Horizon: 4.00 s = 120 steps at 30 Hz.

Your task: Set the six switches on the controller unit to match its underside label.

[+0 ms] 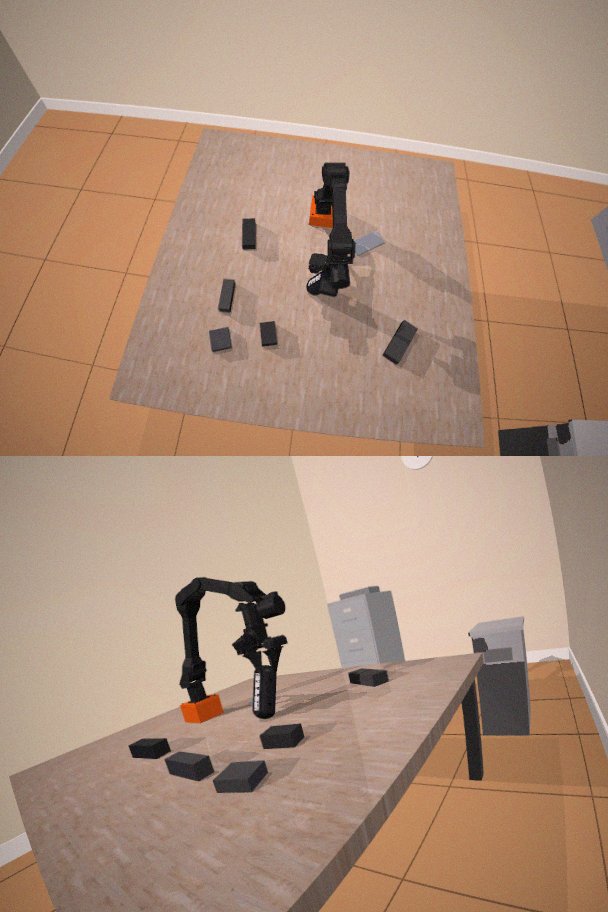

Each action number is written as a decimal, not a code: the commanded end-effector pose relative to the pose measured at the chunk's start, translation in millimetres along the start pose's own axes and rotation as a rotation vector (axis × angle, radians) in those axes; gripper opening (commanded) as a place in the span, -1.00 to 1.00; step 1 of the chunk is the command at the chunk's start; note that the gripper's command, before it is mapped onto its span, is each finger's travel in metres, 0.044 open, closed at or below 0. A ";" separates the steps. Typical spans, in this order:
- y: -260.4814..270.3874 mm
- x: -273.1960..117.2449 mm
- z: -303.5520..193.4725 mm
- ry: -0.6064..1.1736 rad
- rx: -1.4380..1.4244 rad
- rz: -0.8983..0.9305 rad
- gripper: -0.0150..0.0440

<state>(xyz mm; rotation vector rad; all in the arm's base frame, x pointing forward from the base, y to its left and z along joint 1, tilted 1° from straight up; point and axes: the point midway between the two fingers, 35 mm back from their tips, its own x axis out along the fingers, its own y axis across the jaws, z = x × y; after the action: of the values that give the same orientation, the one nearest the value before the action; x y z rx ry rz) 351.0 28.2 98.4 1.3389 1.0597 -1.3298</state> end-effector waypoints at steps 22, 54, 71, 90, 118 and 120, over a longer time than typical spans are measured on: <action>-1.2 12.8 -19.0 0.014 0.004 -0.012 0.65; -1.4 26.0 -40.9 0.016 0.004 -0.012 0.65; -1.5 34.7 -51.3 0.017 0.004 -0.012 0.65; -1.7 45.6 -61.9 0.017 0.004 -0.012 0.65; -1.9 63.8 -74.9 0.018 0.004 -0.012 0.65; -2.0 65.2 -75.8 0.018 0.004 -0.012 0.65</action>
<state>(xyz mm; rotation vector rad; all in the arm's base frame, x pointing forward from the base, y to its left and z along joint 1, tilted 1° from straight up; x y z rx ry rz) 368.7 104.6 39.1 1.3634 1.0851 -1.3010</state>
